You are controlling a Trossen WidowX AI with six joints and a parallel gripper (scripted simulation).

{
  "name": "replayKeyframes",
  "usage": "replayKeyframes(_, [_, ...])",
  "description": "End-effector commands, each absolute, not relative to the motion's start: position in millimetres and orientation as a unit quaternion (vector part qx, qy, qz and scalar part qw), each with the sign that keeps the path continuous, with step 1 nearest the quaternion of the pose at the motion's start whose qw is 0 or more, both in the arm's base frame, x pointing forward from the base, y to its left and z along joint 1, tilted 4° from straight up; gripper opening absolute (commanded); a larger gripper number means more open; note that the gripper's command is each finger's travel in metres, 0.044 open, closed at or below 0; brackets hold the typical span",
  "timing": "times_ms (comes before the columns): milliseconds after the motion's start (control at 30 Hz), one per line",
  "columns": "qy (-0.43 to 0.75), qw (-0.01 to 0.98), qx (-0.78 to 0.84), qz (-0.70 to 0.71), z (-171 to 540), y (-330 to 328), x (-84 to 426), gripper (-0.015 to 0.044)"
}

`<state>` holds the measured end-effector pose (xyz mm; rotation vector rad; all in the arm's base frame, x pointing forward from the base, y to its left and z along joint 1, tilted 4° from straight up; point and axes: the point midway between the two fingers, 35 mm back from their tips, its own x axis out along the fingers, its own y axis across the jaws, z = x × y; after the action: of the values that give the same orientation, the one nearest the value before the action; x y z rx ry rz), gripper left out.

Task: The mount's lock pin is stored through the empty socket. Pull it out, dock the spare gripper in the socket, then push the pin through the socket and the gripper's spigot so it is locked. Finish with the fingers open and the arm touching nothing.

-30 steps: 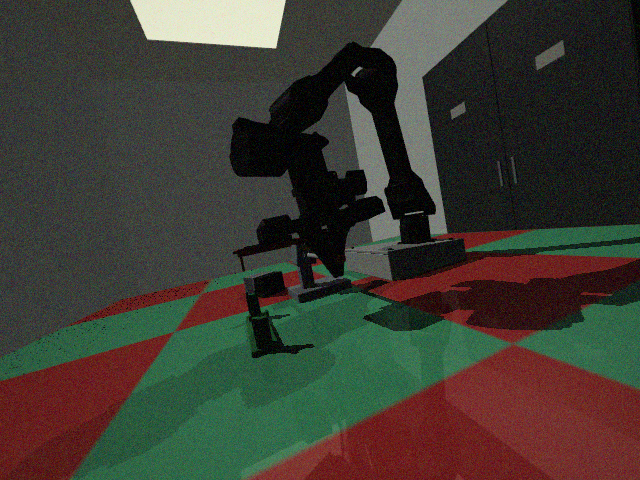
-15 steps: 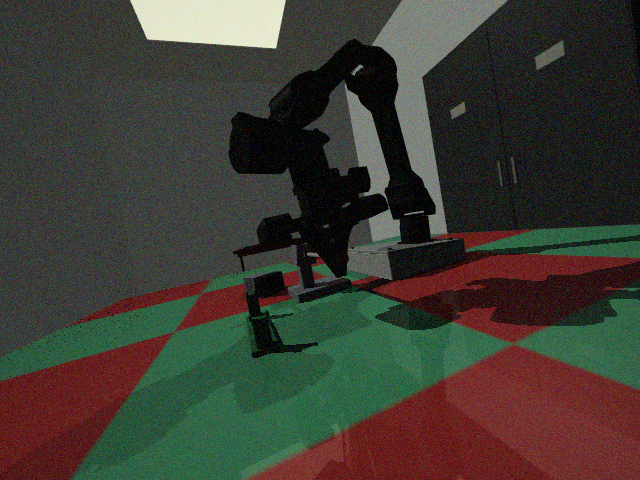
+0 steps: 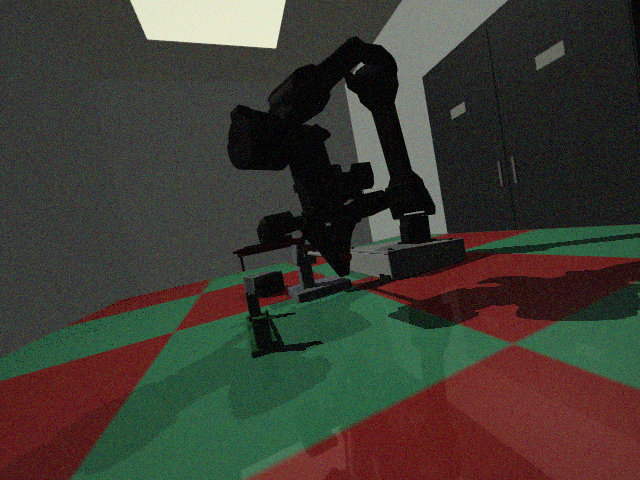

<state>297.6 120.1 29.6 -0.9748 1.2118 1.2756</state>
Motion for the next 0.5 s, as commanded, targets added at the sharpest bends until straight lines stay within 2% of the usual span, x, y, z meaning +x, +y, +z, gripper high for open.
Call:
replayKeyframes(0, [0.507,0.538,-0.408,0.535,32.1,124.1,300.1,0.0000])
replayKeyframes(467, [0.510,0.535,-0.406,0.537,34.5,132.6,301.0,0.0000])
